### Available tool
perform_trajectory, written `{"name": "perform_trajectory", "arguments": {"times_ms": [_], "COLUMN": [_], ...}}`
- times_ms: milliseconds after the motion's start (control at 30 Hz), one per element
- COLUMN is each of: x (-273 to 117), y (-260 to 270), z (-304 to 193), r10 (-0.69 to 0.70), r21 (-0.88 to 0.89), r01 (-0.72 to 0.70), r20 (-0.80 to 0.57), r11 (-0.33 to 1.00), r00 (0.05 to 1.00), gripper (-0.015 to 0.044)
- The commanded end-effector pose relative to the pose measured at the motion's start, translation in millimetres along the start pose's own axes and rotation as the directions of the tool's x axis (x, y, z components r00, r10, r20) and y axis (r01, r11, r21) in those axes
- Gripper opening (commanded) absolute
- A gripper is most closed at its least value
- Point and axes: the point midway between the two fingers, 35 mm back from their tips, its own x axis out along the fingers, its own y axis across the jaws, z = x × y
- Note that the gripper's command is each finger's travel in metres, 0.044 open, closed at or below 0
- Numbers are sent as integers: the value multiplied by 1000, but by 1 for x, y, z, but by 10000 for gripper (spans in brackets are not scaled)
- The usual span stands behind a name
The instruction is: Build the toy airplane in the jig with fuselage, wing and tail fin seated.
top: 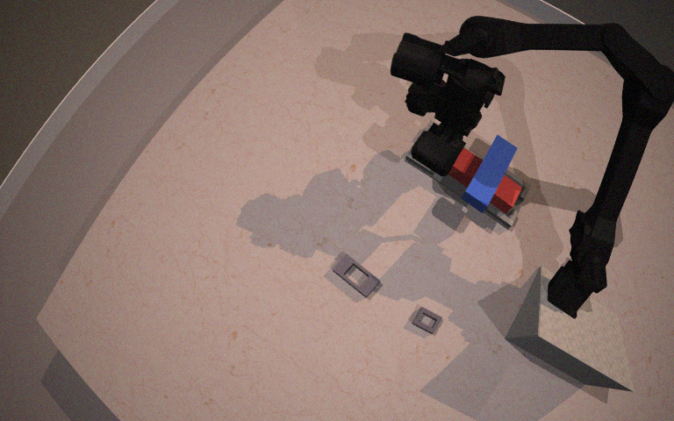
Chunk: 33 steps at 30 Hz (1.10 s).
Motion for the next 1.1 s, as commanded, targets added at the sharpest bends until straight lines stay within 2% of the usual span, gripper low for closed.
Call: {"name": "perform_trajectory", "arguments": {"times_ms": [0, 67, 367, 600, 1067], "x": [0, 0, -3, -88, -91], "y": [0, 0, 0, 1, 0], "z": [0, 0, 1, -1, 0], "r10": [0, 0, 0, 1, 1], "r21": [1, 1, -3, -135, -138], "r01": [0, 0, 0, 4, 4], "r20": [0, 0, 1, 35, 36], "r11": [1000, 1000, 1000, 991, 990], "r00": [1000, 1000, 1000, 999, 999], "gripper": [210, 260, 260, 260, 260]}}
